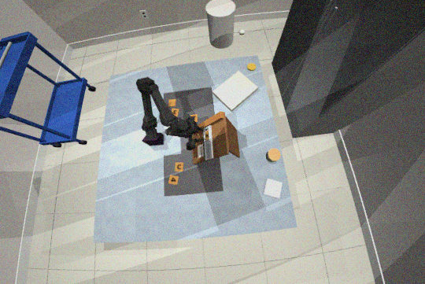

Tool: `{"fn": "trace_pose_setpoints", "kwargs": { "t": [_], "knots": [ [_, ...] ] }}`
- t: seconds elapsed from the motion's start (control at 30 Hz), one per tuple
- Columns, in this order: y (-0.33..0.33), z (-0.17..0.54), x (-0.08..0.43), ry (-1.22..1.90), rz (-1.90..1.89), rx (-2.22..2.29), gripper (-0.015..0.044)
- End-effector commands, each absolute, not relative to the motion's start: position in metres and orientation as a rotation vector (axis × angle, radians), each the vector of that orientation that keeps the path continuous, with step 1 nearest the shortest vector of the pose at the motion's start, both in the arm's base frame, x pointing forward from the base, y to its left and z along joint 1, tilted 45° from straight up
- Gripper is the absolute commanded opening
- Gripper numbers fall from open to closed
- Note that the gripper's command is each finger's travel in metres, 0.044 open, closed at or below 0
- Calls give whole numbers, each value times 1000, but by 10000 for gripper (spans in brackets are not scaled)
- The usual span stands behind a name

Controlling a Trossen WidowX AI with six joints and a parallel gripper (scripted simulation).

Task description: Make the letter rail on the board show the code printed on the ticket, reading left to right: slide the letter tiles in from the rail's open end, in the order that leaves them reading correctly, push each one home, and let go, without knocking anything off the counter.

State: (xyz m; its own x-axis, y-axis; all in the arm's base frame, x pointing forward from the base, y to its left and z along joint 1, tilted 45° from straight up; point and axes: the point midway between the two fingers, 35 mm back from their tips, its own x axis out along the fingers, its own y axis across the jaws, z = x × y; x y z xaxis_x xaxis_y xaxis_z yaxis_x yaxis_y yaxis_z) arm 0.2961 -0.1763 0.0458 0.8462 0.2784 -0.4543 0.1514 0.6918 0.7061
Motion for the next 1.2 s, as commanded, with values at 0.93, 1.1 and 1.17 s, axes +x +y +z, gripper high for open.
{"fn": "trace_pose_setpoints", "kwargs": {
  "t": [0.93,1.1,1.17],
  "knots": [
    [-178,50,289,574,75,815,0],
    [-178,50,290,579,75,814,0],
    [-183,46,293,621,77,804,0]
  ]
}}
